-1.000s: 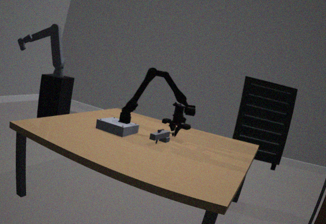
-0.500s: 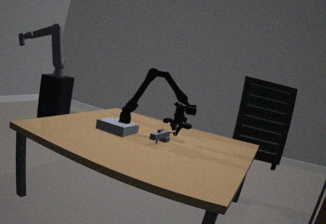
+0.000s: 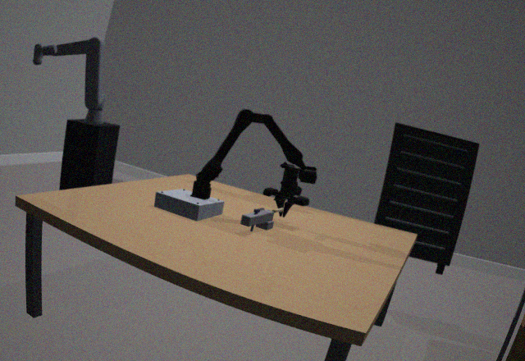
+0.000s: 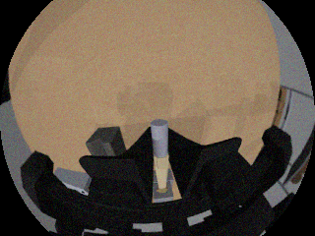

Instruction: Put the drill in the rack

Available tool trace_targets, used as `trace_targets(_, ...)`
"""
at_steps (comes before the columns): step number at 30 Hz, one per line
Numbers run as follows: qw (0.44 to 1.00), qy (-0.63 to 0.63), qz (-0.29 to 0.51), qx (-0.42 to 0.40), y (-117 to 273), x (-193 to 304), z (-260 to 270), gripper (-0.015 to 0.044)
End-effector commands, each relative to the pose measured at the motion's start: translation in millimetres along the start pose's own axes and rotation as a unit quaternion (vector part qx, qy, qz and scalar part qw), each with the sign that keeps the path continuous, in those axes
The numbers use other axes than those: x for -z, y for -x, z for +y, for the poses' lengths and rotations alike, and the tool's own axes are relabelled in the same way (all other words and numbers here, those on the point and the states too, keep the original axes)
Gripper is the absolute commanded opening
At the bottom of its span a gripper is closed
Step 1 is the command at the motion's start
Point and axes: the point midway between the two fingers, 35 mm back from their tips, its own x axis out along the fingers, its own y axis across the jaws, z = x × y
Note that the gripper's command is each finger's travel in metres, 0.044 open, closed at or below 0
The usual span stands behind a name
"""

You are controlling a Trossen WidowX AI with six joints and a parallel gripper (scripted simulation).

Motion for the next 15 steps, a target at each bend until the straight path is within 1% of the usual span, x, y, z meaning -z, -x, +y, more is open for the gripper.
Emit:
trace_targets(1,1.0,-0.002,0.0,0.0,3.3,0.3,-0.1,0.0)
trace_targets(15,1.0,-0.002,0.0,0.0,11.6,0.5,0.1,0.0)
